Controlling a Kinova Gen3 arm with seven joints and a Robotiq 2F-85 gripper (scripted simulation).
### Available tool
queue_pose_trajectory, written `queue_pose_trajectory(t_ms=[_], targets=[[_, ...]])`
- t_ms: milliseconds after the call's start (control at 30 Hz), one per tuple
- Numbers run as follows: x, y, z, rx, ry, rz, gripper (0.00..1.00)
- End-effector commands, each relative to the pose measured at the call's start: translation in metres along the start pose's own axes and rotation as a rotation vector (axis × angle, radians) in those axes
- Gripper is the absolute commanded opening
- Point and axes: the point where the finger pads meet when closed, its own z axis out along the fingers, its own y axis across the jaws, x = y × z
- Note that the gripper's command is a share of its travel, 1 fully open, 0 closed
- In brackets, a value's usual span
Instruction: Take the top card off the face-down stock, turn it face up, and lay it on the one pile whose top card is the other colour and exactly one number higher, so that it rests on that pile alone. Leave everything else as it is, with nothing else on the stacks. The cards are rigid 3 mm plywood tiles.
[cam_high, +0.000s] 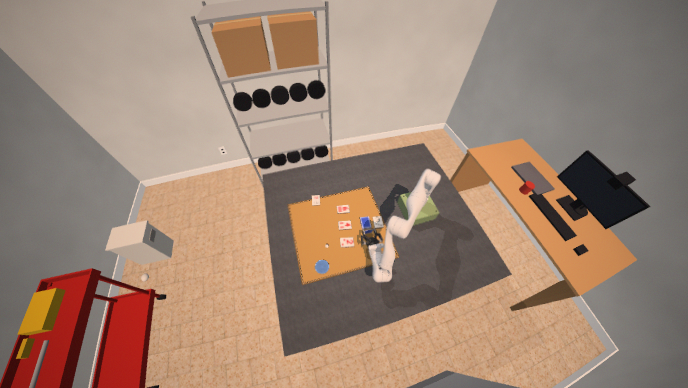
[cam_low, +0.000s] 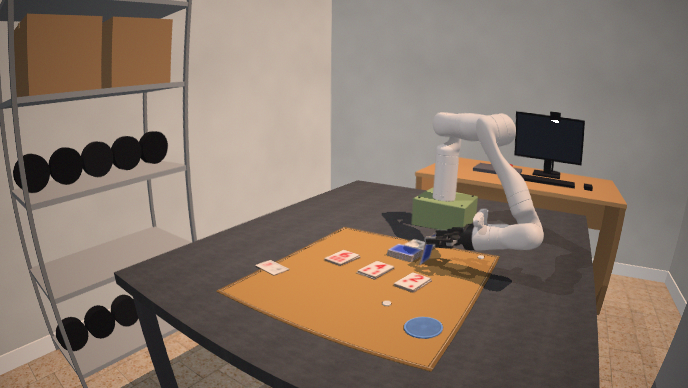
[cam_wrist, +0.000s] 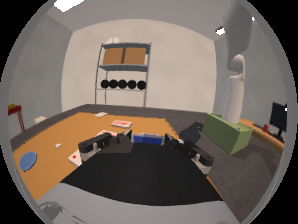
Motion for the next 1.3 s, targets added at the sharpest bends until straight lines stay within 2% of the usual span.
queue_pose_trajectory(t_ms=[0, 1267], targets=[[0.000, 0.000, -0.001, 0.001, -0.001, 0.002, 0.71], [-0.013, 0.000, -0.023, 0.001, -0.001, 0.002, 0.71]])
